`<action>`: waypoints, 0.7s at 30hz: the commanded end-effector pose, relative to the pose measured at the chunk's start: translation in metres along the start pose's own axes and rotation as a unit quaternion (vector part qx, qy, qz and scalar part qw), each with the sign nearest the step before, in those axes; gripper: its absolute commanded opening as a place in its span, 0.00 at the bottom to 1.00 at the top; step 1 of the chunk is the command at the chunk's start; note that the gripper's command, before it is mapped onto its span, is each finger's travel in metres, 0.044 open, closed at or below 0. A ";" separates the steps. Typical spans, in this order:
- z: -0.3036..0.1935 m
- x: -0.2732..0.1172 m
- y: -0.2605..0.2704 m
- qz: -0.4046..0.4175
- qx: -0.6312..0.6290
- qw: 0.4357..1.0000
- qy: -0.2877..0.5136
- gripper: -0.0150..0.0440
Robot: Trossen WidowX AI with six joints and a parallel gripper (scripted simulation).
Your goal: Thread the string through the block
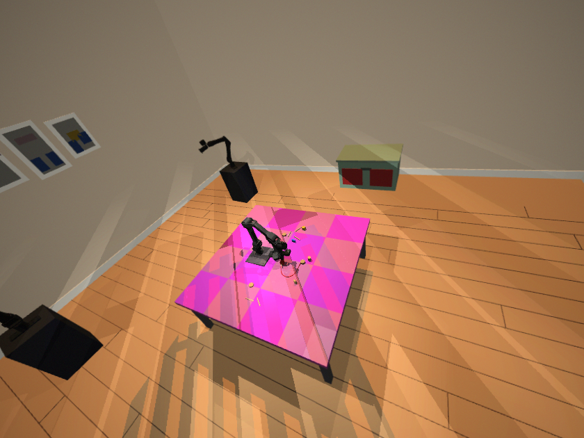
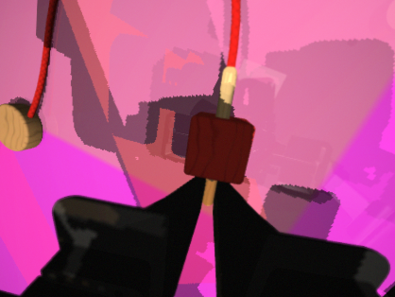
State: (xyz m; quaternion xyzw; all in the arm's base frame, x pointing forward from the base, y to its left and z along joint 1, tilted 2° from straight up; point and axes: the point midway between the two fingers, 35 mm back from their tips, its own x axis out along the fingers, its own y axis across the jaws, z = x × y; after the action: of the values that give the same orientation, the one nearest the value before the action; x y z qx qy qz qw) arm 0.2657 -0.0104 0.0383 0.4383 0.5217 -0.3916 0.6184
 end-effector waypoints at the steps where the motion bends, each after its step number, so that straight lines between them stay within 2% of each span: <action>1: -0.006 0.003 -0.002 -0.002 0.004 1.000 0.000 0.25; 21: -0.032 0.005 0.005 0.016 0.016 1.000 -0.001 0.25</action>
State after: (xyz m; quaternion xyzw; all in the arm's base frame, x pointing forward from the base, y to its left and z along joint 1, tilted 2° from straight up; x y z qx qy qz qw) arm 0.2649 0.0173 0.0353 0.4562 0.5081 -0.3873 0.6194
